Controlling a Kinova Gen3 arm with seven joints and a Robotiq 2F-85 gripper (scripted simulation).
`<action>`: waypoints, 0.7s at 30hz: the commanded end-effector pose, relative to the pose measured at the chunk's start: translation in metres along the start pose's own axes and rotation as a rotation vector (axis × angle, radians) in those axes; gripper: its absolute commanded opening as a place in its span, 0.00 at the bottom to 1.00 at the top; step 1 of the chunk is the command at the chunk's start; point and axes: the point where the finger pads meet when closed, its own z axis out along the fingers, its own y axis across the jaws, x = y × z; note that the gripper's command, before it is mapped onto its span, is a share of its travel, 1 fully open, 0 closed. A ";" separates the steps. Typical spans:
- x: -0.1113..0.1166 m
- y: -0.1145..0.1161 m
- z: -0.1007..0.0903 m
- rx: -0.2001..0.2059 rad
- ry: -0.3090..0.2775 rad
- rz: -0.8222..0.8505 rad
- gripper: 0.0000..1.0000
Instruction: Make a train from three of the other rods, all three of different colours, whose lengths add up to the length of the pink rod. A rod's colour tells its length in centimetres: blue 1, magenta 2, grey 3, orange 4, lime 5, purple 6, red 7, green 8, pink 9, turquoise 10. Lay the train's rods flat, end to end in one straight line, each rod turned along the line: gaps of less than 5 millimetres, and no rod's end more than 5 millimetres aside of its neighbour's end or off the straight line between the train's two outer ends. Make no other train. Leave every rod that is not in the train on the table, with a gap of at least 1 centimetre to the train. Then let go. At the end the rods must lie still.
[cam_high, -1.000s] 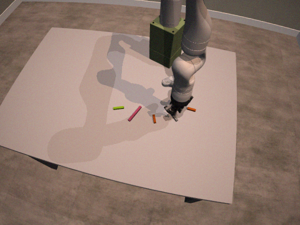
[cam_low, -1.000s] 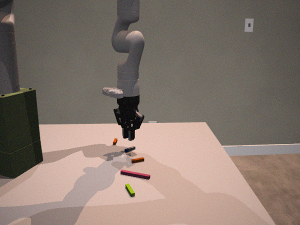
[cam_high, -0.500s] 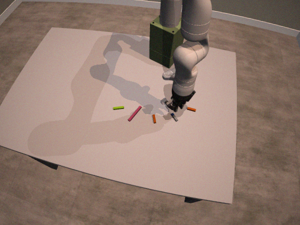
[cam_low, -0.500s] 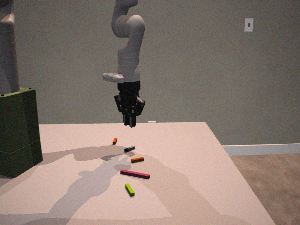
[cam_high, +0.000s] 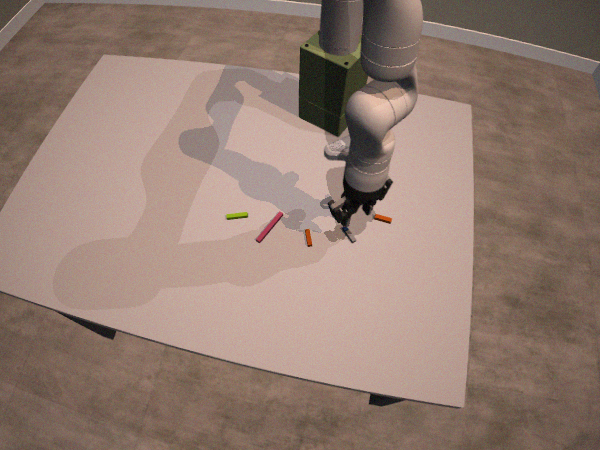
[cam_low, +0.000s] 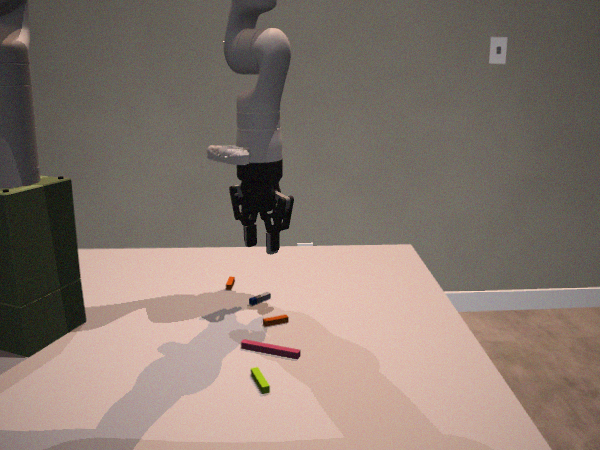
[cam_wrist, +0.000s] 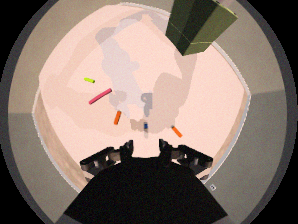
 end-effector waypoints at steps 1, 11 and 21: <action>-0.001 0.000 -0.001 0.001 -0.001 0.000 1.00; 0.002 -0.007 0.000 0.001 -0.001 0.050 1.00; 0.032 -0.061 0.005 0.005 0.002 0.502 1.00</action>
